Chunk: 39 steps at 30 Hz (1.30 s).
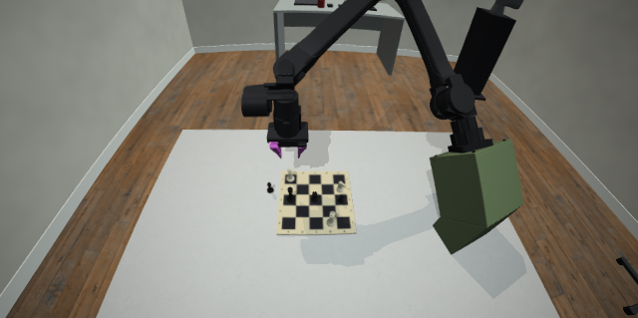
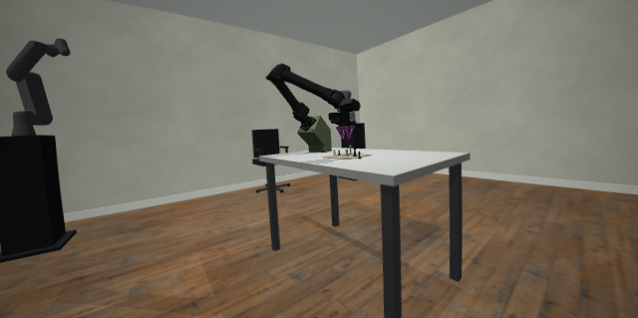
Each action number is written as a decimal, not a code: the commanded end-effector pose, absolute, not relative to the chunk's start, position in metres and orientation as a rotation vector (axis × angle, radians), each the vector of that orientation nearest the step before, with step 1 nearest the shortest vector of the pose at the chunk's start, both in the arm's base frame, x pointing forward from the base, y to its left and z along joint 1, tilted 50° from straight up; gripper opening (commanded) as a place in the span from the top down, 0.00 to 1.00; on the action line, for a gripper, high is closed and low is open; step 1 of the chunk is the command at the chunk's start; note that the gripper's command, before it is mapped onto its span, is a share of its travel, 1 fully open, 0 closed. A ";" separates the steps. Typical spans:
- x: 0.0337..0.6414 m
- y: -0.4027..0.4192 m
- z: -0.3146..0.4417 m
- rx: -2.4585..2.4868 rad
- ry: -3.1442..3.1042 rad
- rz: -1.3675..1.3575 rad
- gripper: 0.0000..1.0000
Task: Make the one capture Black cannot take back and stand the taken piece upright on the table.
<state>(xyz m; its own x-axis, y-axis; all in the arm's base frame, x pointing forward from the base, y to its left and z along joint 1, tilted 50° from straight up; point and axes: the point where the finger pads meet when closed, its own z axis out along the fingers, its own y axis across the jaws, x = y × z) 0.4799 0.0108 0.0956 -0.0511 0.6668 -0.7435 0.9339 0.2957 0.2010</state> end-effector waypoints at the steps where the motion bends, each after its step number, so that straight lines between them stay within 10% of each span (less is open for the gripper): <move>1: 0.487 0.026 0.105 1.437 1.776 -0.393 0.00; 39: 0.471 0.064 0.152 1.439 1.764 -0.363 0.00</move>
<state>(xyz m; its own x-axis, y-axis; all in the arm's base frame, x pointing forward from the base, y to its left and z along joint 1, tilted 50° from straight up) 0.4643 0.0346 0.1232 -0.0561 0.6639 -0.7457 0.9350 0.2968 0.1940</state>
